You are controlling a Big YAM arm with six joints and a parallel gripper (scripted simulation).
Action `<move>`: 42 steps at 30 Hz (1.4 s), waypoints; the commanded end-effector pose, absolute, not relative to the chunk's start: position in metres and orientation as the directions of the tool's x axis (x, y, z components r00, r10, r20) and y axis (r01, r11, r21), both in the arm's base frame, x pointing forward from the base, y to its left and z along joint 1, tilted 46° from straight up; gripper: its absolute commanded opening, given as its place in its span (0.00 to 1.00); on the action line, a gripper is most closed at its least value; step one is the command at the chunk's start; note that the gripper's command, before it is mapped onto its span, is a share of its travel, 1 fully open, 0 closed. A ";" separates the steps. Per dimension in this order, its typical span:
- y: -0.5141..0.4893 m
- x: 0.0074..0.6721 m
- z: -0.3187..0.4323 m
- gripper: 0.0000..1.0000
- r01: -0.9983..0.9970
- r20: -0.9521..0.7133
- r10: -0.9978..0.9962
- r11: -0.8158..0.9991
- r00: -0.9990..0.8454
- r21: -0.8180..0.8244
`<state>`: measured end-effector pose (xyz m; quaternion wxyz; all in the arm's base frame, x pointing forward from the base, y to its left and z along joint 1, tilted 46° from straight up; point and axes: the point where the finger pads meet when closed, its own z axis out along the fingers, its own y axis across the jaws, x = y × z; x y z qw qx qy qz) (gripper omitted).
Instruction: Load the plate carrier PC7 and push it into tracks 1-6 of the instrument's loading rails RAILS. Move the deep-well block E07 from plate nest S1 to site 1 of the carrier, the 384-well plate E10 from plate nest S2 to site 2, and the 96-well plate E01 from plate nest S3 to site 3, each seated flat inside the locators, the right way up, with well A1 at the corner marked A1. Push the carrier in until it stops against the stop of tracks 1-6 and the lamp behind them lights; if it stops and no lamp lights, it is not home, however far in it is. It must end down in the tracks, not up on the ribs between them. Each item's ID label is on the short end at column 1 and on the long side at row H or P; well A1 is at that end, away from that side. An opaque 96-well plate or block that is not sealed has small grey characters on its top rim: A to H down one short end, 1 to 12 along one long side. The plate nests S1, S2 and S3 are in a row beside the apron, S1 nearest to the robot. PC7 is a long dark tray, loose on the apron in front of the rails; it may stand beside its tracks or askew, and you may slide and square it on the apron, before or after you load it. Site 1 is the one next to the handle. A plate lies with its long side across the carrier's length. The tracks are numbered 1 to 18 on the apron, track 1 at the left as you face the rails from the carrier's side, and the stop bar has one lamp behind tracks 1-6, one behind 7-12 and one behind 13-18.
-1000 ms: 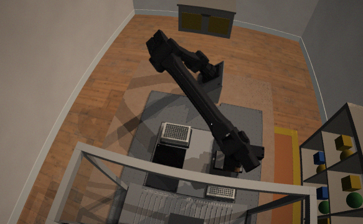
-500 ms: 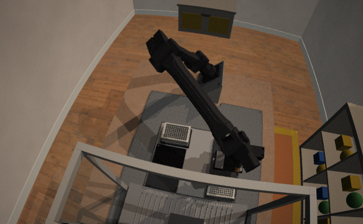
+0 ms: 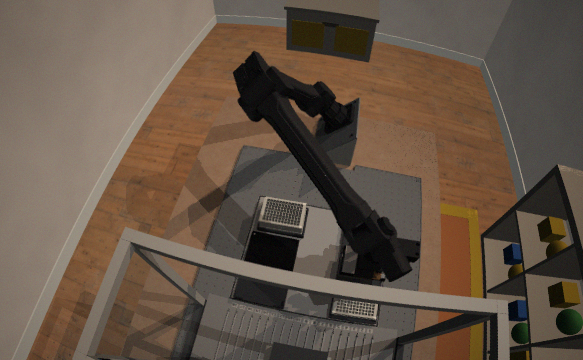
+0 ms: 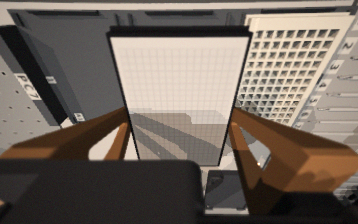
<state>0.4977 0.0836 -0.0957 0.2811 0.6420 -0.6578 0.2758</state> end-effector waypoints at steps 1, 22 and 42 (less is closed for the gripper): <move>0.103 0.504 -0.086 0.00 -0.999 0.712 -0.702 -0.027 -0.004 -0.032; 0.048 0.502 -0.128 0.00 -1.000 0.719 -0.695 0.010 -0.017 -0.014; 0.064 0.509 -0.121 0.00 -0.999 0.712 -0.702 -0.002 -0.025 -0.037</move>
